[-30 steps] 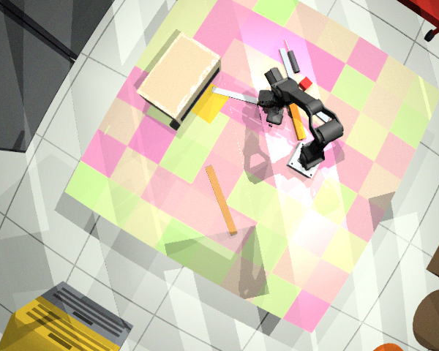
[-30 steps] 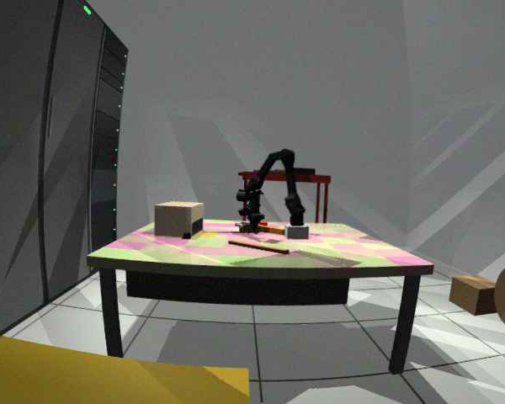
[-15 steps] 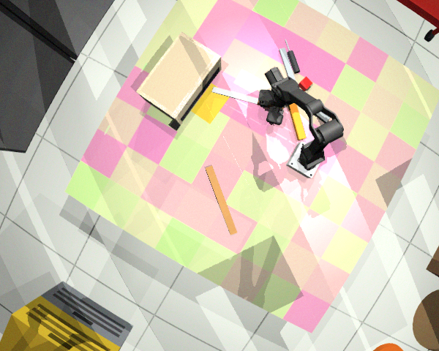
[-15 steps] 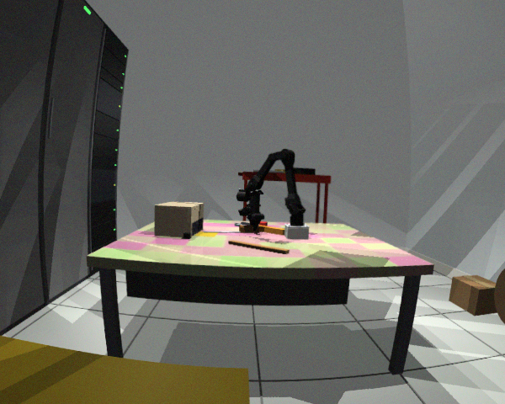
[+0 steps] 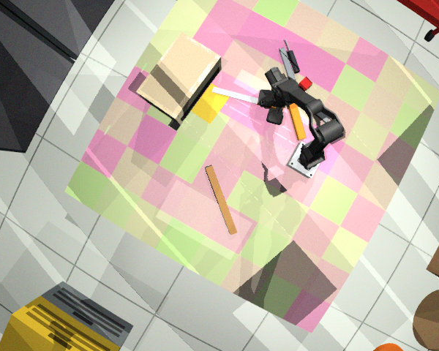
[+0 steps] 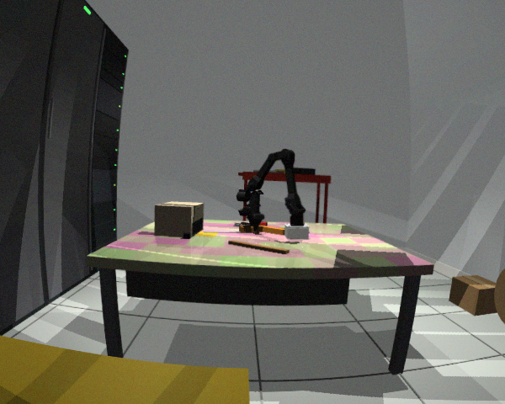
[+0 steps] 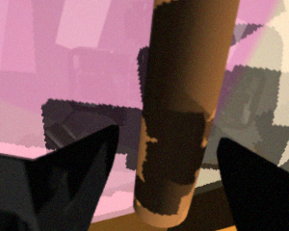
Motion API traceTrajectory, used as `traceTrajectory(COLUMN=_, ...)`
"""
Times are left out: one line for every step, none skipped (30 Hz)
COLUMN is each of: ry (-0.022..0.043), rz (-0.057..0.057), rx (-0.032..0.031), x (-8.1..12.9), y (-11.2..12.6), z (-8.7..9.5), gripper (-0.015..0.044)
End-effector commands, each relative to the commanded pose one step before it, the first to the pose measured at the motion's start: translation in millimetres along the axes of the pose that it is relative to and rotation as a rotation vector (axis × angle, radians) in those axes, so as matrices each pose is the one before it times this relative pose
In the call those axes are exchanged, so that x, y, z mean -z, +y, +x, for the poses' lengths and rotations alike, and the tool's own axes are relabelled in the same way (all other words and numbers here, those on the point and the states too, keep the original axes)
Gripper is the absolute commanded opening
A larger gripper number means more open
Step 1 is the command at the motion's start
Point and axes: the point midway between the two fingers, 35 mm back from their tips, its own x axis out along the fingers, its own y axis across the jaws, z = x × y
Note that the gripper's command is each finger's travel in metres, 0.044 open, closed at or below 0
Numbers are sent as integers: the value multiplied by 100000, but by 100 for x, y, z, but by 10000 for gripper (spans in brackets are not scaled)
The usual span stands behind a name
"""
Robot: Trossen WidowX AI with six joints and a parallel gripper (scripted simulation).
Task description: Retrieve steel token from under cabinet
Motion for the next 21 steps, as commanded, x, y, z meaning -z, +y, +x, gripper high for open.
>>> traceTrajectory(ry=-159, rz=45, rx=76, x=-9, y=25, z=265, gripper=270)
traceTrajectory(ry=-23, rz=11, rx=3, x=2, y=10, z=74, gripper=270)
traceTrajectory(ry=135, rz=-66, rx=-28, x=4, y=-36, z=-251, gripper=244)
traceTrajectory(ry=0, rz=0, rx=0, x=0, y=0, z=0, gripper=217)
traceTrajectory(ry=0, rz=0, rx=0, x=0, y=0, z=0, gripper=191)
traceTrajectory(ry=0, rz=0, rx=0, x=0, y=0, z=0, gripper=165)
traceTrajectory(ry=0, rz=0, rx=0, x=0, y=0, z=0, gripper=139)
traceTrajectory(ry=0, rz=0, rx=0, x=0, y=0, z=0, gripper=131)
traceTrajectory(ry=0, rz=0, rx=0, x=0, y=0, z=0, gripper=124)
traceTrajectory(ry=0, rz=0, rx=0, x=0, y=0, z=0, gripper=118)
traceTrajectory(ry=0, rz=0, rx=0, x=0, y=0, z=0, gripper=111)
traceTrajectory(ry=0, rz=0, rx=0, x=0, y=0, z=0, gripper=104)
traceTrajectory(ry=0, rz=0, rx=0, x=0, y=0, z=0, gripper=98)
traceTrajectory(ry=0, rz=0, rx=0, x=0, y=0, z=0, gripper=91)
traceTrajectory(ry=0, rz=0, rx=0, x=0, y=0, z=0, gripper=84)
traceTrajectory(ry=0, rz=0, rx=0, x=0, y=0, z=0, gripper=58)
traceTrajectory(ry=0, rz=0, rx=0, x=0, y=0, z=0, gripper=32)
traceTrajectory(ry=0, rz=0, rx=0, x=0, y=0, z=0, gripper=6)
traceTrajectory(ry=0, rz=0, rx=0, x=0, y=0, z=0, gripper=0)
traceTrajectory(ry=1, rz=0, rx=1, x=27, y=-1, z=-4, gripper=0)
traceTrajectory(ry=-4, rz=0, rx=0, x=-26, y=-2, z=0, gripper=0)
